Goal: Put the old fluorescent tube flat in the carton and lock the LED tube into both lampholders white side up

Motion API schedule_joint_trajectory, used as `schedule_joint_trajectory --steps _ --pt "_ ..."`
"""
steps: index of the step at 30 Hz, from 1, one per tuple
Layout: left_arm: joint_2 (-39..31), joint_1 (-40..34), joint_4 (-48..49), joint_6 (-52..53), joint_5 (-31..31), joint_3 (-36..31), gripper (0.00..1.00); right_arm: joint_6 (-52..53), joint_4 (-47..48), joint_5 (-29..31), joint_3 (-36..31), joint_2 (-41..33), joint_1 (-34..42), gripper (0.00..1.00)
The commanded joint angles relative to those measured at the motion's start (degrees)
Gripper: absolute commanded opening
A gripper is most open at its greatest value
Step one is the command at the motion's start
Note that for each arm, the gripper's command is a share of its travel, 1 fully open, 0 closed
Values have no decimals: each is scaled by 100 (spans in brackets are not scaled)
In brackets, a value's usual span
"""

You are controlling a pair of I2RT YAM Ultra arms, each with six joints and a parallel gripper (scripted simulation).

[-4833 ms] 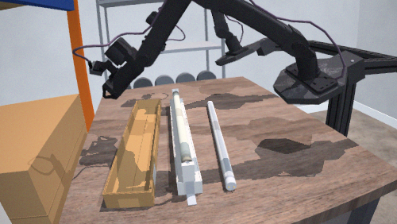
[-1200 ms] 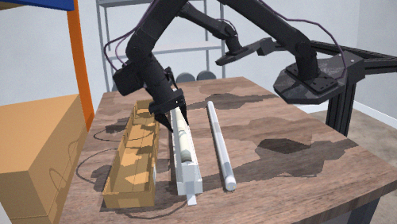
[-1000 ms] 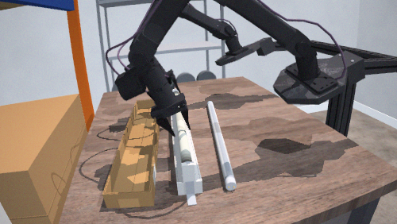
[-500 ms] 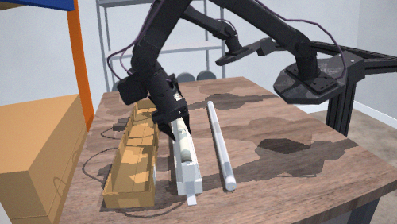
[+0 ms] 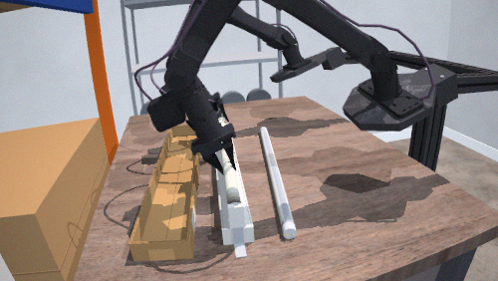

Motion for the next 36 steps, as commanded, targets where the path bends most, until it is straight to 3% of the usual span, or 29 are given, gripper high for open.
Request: schedule_joint_trajectory --steps 1,2,3,25,27,36 --pt "-14 -5 53 52 39 25 11 -74 -63 -95 188 -197 117 49" --pt "-14 -5 53 52 39 25 11 -74 -63 -95 188 -197 117 49" --pt "-14 -5 53 52 39 25 11 -74 -63 -95 188 -197 117 11" --pt "-176 -14 130 53 14 -147 11 -71 81 -87 157 -239 119 11" --pt "-167 -31 169 56 -17 -91 11 -13 115 -72 -166 -233 122 11" --pt "-340 -98 530 79 -81 -411 11 80 435 124 -375 -352 154 11"
